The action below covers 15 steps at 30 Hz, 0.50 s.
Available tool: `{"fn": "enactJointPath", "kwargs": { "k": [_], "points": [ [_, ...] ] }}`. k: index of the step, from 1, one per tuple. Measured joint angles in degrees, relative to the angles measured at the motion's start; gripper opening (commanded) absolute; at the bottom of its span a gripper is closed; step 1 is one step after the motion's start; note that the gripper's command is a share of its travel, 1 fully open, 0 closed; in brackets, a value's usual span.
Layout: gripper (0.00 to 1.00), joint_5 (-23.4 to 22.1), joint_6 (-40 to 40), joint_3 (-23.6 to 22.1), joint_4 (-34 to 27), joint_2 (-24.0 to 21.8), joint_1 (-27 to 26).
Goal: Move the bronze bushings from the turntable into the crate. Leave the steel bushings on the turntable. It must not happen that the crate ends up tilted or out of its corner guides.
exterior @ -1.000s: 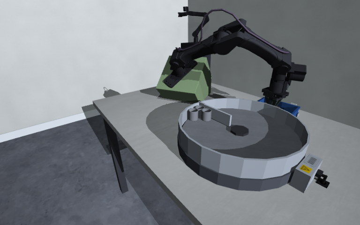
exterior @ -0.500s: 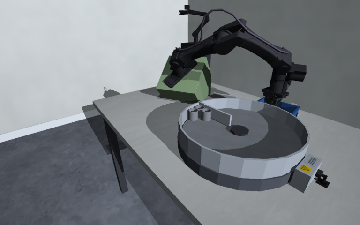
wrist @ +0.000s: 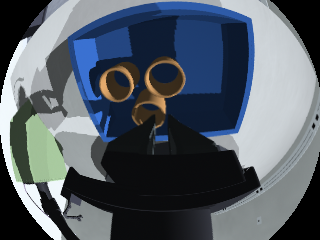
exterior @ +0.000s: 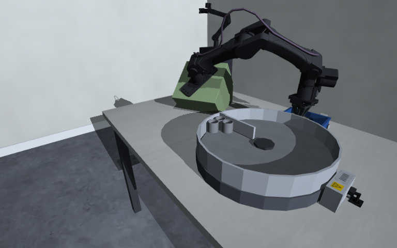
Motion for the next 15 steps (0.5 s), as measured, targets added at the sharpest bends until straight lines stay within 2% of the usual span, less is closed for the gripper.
{"fn": "enactJointPath", "kwargs": {
  "k": [6,15],
  "points": [
    [0.16,-0.04,2.25,3.15,-4.28,-1.62,2.71],
    [0.16,-0.26,5.75,9.14,-12.0,-1.14,5.35]
  ]
}}
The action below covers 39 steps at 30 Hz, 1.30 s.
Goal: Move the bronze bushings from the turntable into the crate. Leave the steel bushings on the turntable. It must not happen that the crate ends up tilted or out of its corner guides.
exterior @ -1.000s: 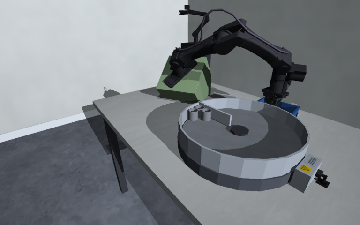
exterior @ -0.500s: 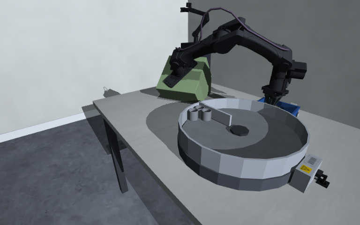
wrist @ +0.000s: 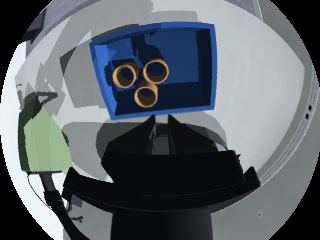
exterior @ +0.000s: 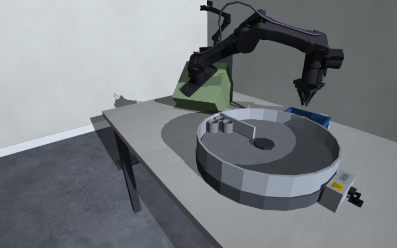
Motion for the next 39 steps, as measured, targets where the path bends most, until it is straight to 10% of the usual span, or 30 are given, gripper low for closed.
{"fn": "enactJointPath", "kwargs": {
  "k": [39],
  "points": [
    [0.16,-0.28,2.27,3.32,-5.99,0.55,0.74]
  ]
}}
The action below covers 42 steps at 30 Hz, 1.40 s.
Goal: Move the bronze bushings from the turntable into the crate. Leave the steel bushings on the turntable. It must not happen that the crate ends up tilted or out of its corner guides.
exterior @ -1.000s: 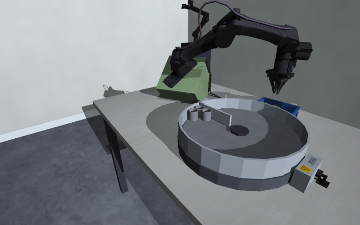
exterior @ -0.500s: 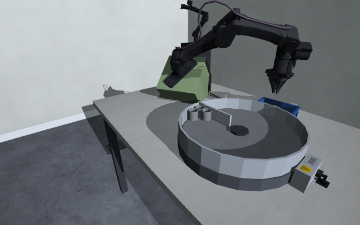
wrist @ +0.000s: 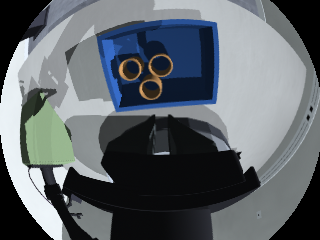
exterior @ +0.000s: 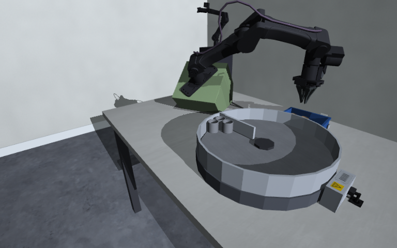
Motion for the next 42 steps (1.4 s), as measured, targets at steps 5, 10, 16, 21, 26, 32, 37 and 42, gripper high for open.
{"fn": "enactJointPath", "kwargs": {
  "k": [5,10,16,21,26,32,37,42],
  "points": [
    [0.16,0.0,0.0,0.0,0.0,0.0,0.0],
    [0.16,0.0,0.0,0.0,0.0,0.0,0.0],
    [0.16,0.0,0.0,0.0,0.0,0.0,0.0],
    [0.16,0.0,0.0,0.0,0.0,0.0,0.0],
    [0.16,0.0,0.0,0.0,0.0,0.0,0.0],
    [0.16,0.0,0.0,0.0,0.0,0.0,0.0],
    [0.16,0.0,0.0,0.0,0.0,0.0,0.0],
    [1.0,-0.02,0.17,0.0,-0.13,0.0,0.0]
  ]
}}
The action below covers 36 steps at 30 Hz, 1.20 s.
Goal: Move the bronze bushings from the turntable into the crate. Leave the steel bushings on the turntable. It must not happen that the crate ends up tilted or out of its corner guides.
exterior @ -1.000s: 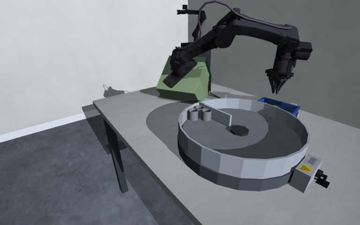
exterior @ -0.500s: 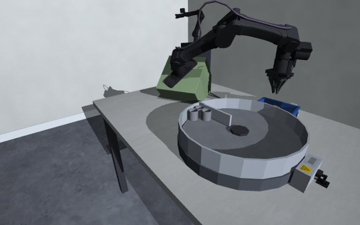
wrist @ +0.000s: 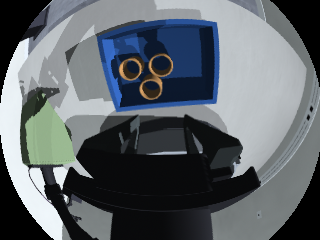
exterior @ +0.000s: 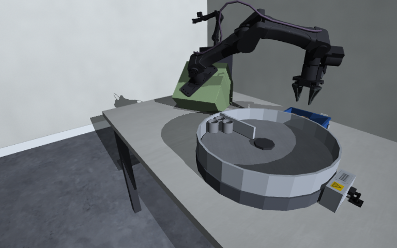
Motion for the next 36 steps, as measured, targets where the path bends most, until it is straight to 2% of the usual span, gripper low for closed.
{"fn": "enactJointPath", "kwargs": {
  "k": [3,10,16,36],
  "points": [
    [1.0,-0.07,0.66,1.07,-1.53,0.22,0.31],
    [1.0,-0.37,2.86,7.8,-6.88,0.87,3.21],
    [1.0,-0.59,3.93,11.19,-9.7,1.84,4.15],
    [1.0,-0.76,4.46,11.74,-11.72,2.58,4.17]
  ]
}}
